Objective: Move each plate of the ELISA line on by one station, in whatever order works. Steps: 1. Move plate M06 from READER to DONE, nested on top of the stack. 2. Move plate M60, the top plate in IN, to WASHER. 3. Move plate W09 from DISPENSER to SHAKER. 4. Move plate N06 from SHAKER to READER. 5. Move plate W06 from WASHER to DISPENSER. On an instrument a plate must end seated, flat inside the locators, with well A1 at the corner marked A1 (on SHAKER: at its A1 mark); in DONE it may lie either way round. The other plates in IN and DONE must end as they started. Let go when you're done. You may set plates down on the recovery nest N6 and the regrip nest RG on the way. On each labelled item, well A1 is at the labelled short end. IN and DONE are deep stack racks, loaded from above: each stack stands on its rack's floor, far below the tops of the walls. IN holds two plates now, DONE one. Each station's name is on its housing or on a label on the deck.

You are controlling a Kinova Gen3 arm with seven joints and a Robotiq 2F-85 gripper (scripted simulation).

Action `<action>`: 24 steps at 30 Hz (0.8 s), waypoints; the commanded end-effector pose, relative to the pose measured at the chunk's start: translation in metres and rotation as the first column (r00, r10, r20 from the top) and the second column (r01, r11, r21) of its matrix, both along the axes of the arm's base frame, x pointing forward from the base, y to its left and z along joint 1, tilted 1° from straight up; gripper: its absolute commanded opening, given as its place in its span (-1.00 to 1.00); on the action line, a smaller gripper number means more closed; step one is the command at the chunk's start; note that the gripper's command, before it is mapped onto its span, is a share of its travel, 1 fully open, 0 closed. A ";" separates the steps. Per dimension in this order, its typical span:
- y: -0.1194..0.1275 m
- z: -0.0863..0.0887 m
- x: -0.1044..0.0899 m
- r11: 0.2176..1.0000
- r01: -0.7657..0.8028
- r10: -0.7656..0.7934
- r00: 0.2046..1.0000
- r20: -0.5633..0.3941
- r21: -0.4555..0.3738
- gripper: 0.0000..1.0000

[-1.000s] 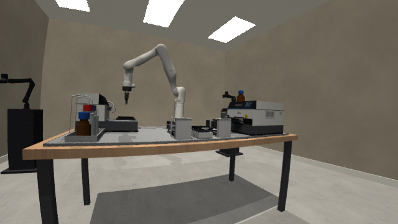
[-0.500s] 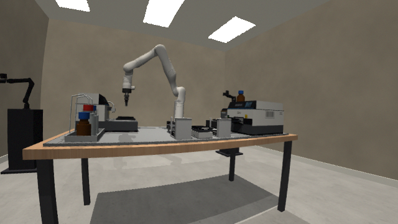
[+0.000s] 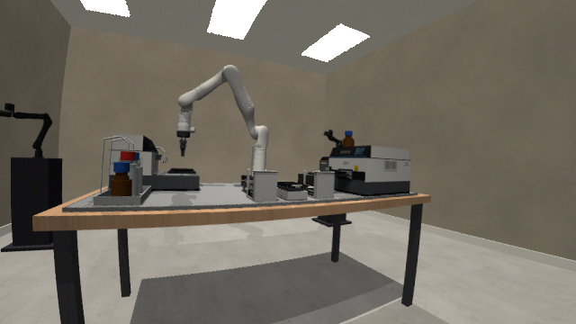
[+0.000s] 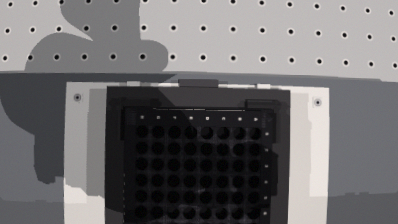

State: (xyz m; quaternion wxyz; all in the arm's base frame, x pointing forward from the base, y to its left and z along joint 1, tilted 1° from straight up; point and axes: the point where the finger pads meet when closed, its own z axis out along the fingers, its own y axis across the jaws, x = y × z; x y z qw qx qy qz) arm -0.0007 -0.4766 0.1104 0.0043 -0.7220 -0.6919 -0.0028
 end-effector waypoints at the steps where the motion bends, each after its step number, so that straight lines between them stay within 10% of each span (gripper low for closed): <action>1: 0.000 -0.005 0.000 1.000 0.000 0.000 1.000 0.000 -0.002 1.00; 24: 0.000 -0.030 0.000 1.000 0.000 0.000 1.000 0.000 -0.002 1.00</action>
